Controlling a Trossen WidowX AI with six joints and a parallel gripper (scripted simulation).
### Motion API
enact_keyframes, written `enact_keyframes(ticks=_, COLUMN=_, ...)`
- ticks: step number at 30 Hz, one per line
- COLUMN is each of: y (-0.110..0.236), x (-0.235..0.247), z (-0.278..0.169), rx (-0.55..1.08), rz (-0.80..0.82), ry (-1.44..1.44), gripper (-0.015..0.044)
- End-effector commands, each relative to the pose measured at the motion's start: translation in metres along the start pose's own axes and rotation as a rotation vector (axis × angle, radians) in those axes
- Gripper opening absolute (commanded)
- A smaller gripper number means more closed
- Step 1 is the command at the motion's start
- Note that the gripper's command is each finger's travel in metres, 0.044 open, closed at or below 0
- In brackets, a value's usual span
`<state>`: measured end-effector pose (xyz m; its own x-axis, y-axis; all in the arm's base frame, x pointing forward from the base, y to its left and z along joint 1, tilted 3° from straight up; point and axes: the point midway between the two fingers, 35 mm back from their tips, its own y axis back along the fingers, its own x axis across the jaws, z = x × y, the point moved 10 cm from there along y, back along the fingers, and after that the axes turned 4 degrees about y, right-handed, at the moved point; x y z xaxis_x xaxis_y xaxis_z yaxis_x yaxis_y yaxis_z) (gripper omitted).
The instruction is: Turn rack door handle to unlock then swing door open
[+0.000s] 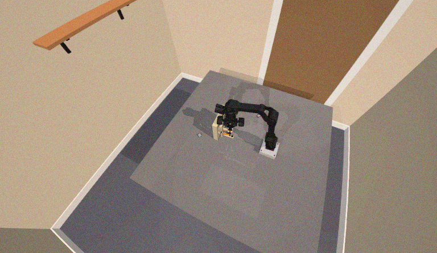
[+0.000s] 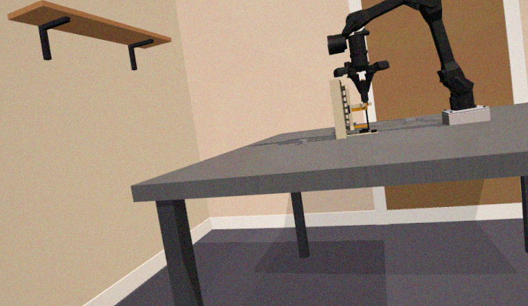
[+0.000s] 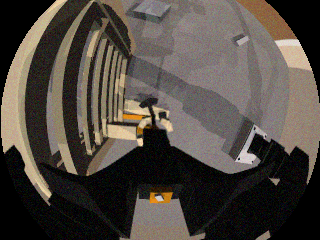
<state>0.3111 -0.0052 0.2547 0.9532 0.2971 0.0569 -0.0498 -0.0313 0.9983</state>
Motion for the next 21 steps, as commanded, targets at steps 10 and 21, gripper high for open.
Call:
enact_keyframes(ticks=10, y=0.0, x=-0.02, z=0.008, rx=-0.006, rz=0.009, ry=0.259, gripper=0.001)
enact_keyframes(ticks=21, y=0.0, x=-0.039, z=0.018, rx=-0.008, rz=0.008, ry=0.432, gripper=0.001)
